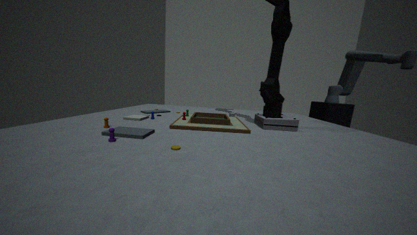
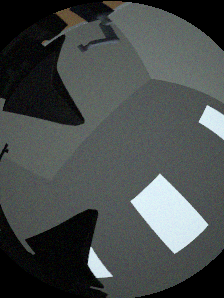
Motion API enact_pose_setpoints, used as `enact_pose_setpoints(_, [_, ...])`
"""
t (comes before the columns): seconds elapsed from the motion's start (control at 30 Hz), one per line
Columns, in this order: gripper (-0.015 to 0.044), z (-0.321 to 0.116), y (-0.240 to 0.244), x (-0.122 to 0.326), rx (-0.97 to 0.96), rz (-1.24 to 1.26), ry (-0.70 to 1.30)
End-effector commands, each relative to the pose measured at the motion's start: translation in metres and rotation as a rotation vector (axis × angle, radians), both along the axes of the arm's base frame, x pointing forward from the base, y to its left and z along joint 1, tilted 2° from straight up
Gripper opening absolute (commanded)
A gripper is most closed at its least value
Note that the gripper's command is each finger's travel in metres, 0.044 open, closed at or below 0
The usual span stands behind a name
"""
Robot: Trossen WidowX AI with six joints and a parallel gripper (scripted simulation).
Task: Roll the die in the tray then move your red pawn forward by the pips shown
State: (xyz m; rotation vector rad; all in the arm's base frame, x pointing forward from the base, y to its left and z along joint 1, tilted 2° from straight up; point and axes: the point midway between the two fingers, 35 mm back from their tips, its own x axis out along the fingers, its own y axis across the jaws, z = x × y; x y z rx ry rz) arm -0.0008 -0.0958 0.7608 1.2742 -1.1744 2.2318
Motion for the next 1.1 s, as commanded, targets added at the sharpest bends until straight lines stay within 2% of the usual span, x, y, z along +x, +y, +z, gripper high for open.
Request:
enact_pose_setpoints(0.0, [0.0374,0.0,-0.002,0.002,0.012,-0.011,0.009])
enact_pose_setpoints(0.13, [0.0275,0.001,-0.034,0.04,0.237,-0.232,0.202])
enact_pose_setpoints(0.3, [0.0275,-0.012,-0.084,0.097,0.505,-0.578,0.516])
enact_pose_setpoints(0.47, [0.0275,-0.032,-0.119,0.138,0.638,-0.823,0.764])
enact_pose_setpoints(0.8, [0.0275,-0.094,-0.18,0.205,0.747,-1.307,1.255])
enact_pose_setpoints(1.07, [0.0275,-0.163,-0.22,0.248,0.65,-1.681,1.662])
